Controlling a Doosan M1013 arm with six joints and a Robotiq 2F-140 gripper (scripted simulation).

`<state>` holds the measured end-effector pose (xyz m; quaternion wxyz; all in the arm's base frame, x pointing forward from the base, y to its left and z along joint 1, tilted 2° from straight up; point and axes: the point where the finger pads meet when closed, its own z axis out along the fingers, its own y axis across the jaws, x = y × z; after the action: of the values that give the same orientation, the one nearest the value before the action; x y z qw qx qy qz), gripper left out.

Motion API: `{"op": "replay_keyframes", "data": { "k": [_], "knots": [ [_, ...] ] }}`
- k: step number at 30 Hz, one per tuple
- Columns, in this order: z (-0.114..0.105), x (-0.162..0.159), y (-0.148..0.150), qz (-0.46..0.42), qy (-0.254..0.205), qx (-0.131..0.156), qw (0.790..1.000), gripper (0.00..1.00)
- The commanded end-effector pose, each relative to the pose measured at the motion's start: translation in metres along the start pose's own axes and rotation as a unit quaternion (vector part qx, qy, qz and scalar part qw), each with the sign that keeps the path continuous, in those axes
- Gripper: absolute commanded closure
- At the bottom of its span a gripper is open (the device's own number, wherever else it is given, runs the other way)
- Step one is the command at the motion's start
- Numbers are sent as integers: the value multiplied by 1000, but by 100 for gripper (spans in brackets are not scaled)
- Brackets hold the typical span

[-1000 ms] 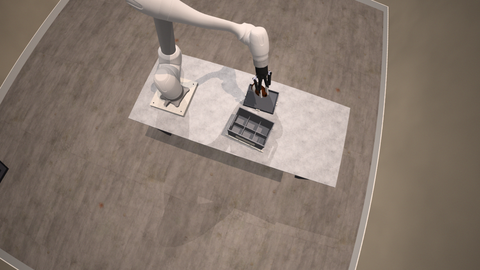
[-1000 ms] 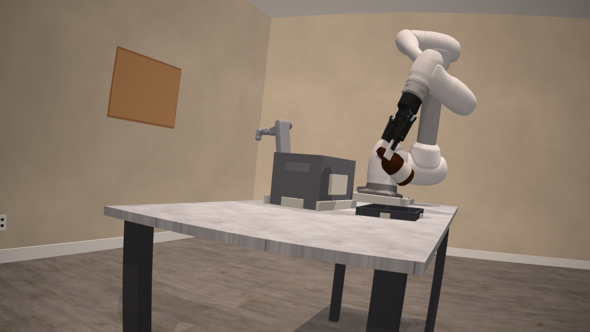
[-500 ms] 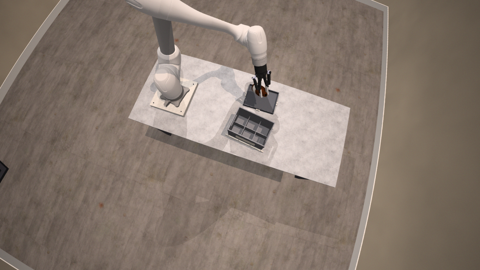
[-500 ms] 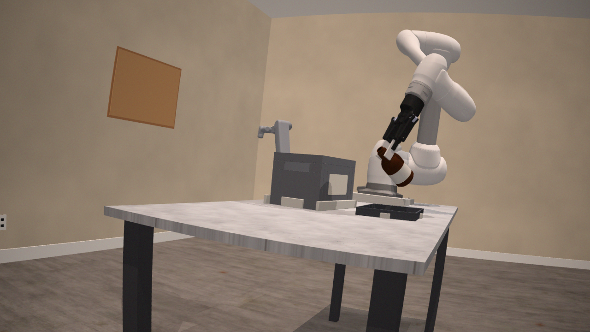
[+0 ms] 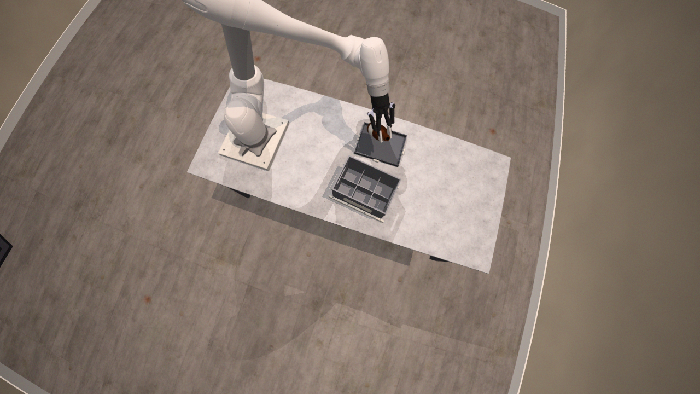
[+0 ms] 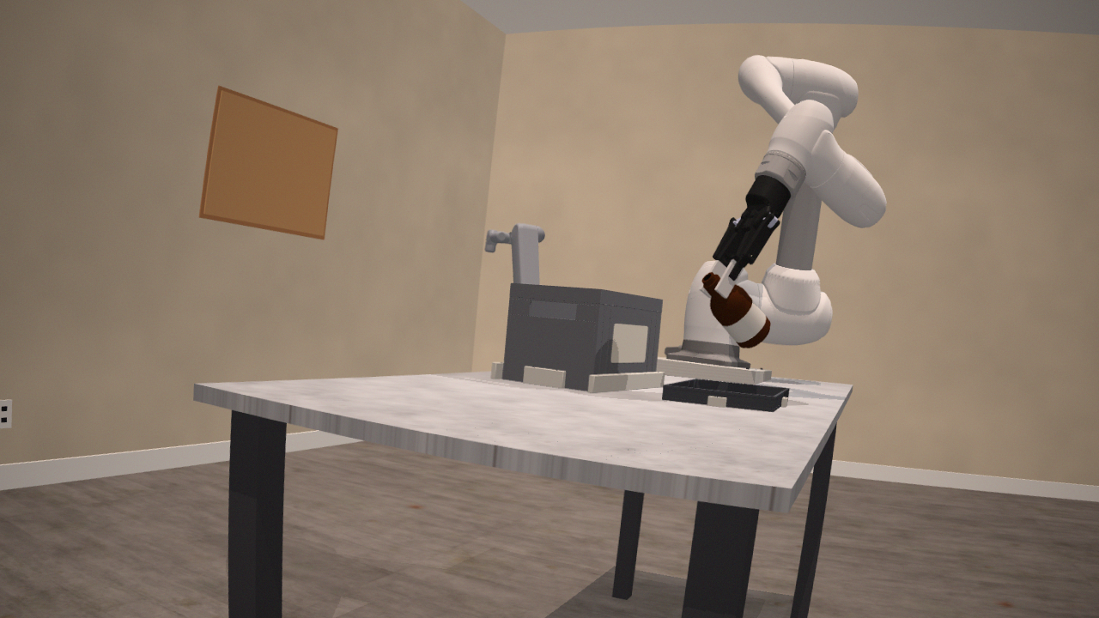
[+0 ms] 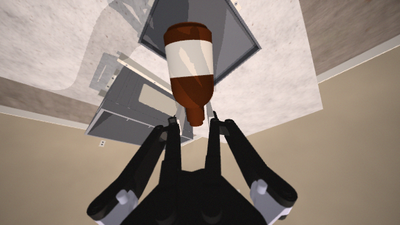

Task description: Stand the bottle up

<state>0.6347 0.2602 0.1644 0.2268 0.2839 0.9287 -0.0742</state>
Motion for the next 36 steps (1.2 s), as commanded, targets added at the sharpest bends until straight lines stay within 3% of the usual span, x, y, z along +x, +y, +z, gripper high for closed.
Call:
{"op": "replay_keyframes", "data": {
  "k": [1, 36],
  "knots": [
    [0, 1, -1, -2, -2, -1, 1000, 90],
    [1, 1, -2, -2, -10, 0, 1000, 90]
  ]
}}
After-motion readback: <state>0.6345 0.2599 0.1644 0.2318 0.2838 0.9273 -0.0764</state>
